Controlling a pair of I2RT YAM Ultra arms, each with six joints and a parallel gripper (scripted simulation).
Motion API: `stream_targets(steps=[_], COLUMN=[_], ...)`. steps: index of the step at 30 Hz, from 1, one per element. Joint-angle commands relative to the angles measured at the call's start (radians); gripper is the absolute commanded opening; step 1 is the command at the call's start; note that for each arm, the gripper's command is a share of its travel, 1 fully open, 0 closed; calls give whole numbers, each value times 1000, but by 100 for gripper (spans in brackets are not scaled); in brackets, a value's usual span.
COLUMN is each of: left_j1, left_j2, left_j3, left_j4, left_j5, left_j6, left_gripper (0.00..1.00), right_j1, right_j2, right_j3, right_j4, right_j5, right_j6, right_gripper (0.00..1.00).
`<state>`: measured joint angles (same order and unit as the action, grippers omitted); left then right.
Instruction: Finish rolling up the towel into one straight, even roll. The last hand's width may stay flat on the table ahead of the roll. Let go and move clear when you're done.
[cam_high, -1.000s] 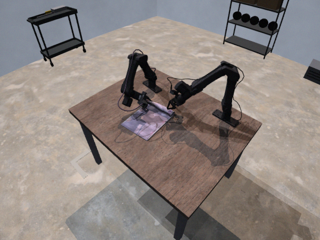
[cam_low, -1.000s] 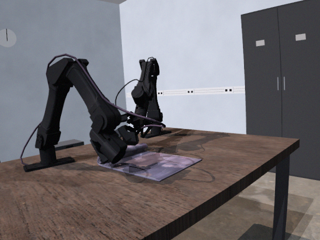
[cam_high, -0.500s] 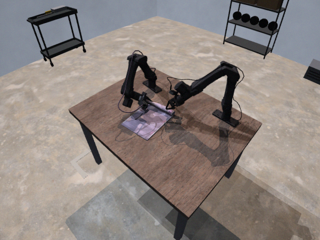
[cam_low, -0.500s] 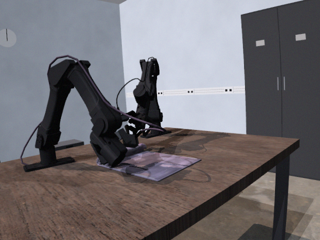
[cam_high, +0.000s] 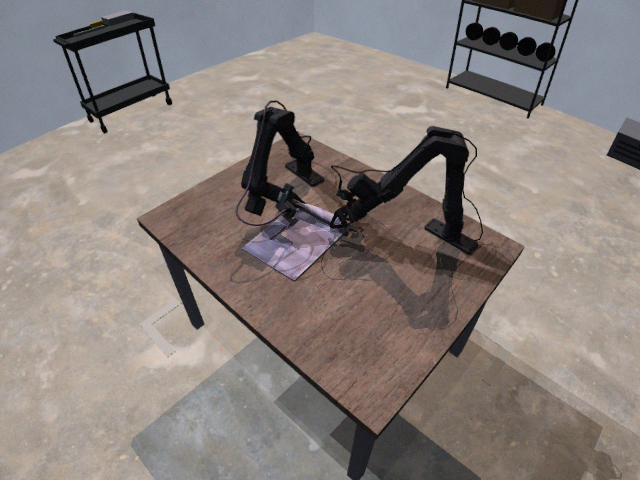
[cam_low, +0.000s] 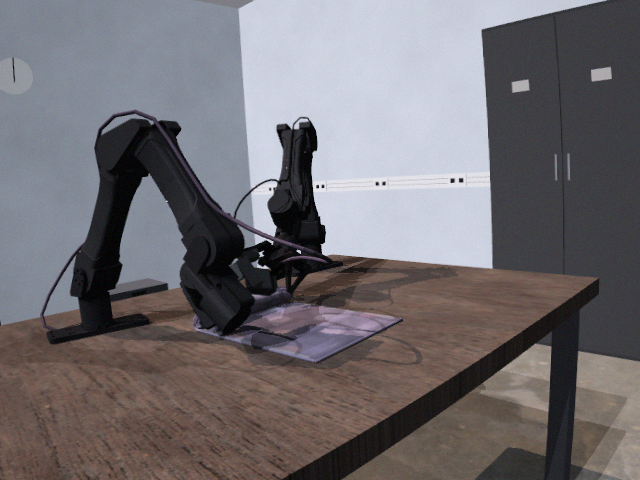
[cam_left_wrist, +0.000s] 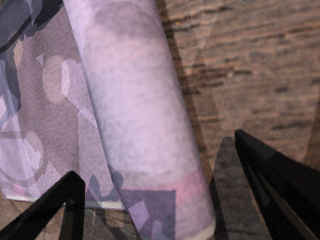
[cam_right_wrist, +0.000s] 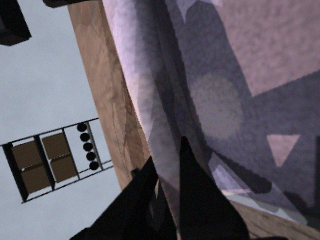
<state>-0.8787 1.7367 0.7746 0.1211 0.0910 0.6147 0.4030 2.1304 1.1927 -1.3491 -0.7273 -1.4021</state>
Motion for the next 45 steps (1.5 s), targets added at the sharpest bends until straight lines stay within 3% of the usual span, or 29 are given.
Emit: stream_targets(steps=[1,12,14,19,31,45], left_j1=[-8,-8,-8,-8,-8,-8], left_j2=[12,17,17,17,17,17], left_j3=[-18,-20,-20,-20,-21,-21], left_j4=[60,70,70,70,70,70], left_j5=[2,2,2,2,2,2], left_j6=[-3,-3,-3,-3,-3,-3], left_gripper=[94,47,47,29,21,21], right_j1=[-11,-11,-11,-11,-11,-11], right_j2=[1,1,1,1,1,-28], right_j3=[22,22,22,22,22,35], right_j4=[6,6,6,6,6,-37], right_j5=[-16,-16,-16,-16,-16,-16], right_j6=[-20,-20,-20,-20,-20,-20], right_gripper=[15,15,15,15,15,80])
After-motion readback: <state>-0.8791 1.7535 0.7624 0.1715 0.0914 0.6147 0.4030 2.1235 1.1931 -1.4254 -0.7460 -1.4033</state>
